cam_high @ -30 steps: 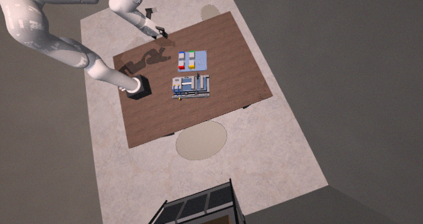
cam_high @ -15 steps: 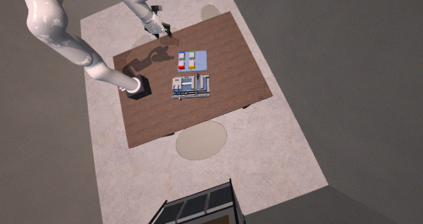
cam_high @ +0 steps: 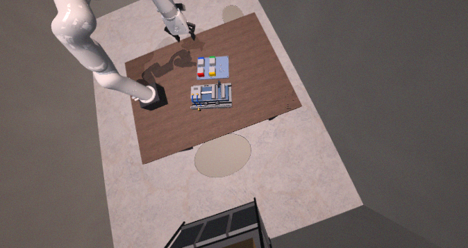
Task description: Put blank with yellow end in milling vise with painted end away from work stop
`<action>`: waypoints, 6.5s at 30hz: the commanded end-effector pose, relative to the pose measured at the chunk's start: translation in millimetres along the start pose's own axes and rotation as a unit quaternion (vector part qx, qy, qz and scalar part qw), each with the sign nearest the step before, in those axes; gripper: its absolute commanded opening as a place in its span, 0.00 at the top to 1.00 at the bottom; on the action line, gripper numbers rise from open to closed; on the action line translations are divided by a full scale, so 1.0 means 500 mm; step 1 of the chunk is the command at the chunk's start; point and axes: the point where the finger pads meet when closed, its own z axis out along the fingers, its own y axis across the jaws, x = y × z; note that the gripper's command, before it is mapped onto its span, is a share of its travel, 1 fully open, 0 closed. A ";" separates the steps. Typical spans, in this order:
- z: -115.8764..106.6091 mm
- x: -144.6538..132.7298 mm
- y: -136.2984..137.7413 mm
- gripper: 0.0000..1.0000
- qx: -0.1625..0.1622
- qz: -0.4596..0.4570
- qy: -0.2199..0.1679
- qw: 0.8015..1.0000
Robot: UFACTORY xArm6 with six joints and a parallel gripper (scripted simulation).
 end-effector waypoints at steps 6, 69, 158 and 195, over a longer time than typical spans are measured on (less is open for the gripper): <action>-0.026 -0.013 0.055 0.00 0.003 -0.002 -0.003 1.000; -0.039 -0.020 0.086 0.00 0.006 -0.003 -0.005 1.000; -0.034 0.177 0.133 0.00 -0.018 -0.004 0.014 1.000; -0.034 0.156 0.128 0.00 -0.002 -0.003 0.001 1.000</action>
